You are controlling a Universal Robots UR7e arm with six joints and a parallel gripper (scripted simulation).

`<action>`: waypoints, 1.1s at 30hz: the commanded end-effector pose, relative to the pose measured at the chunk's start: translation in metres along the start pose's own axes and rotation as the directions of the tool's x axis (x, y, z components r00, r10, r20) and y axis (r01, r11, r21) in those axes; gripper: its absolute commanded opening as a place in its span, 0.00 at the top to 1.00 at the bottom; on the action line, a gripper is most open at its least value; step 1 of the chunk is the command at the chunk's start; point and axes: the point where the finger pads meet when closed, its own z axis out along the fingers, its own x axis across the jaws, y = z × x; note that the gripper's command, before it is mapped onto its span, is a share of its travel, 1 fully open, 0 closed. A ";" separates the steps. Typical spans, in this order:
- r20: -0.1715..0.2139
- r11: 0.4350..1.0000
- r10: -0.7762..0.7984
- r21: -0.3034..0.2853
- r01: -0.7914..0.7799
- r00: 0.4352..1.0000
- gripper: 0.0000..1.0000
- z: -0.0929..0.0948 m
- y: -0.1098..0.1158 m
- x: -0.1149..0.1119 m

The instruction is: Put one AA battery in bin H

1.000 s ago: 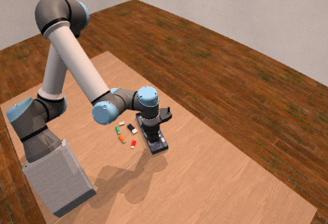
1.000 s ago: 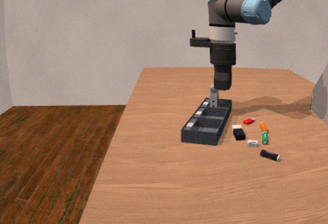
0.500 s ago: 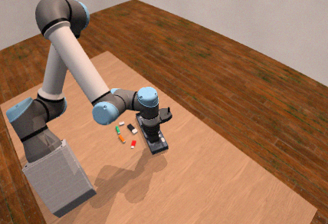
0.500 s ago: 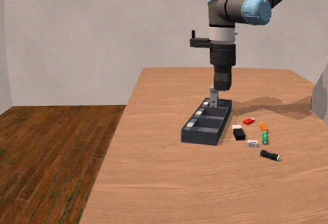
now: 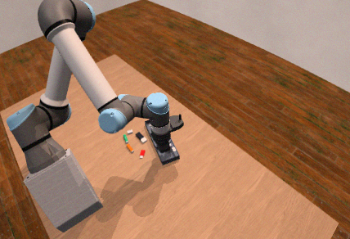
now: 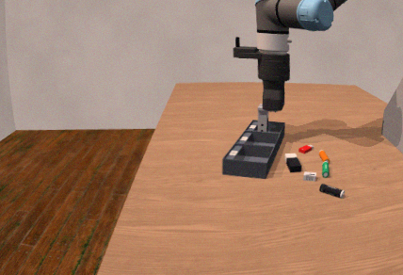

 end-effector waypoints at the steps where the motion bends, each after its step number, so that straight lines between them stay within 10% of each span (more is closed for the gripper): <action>1: -0.001 1.000 0.000 0.001 0.000 1.000 0.69 -0.001 0.000 0.000; 33: -0.001 1.000 0.000 0.001 0.000 1.000 0.69 -0.022 0.000 0.000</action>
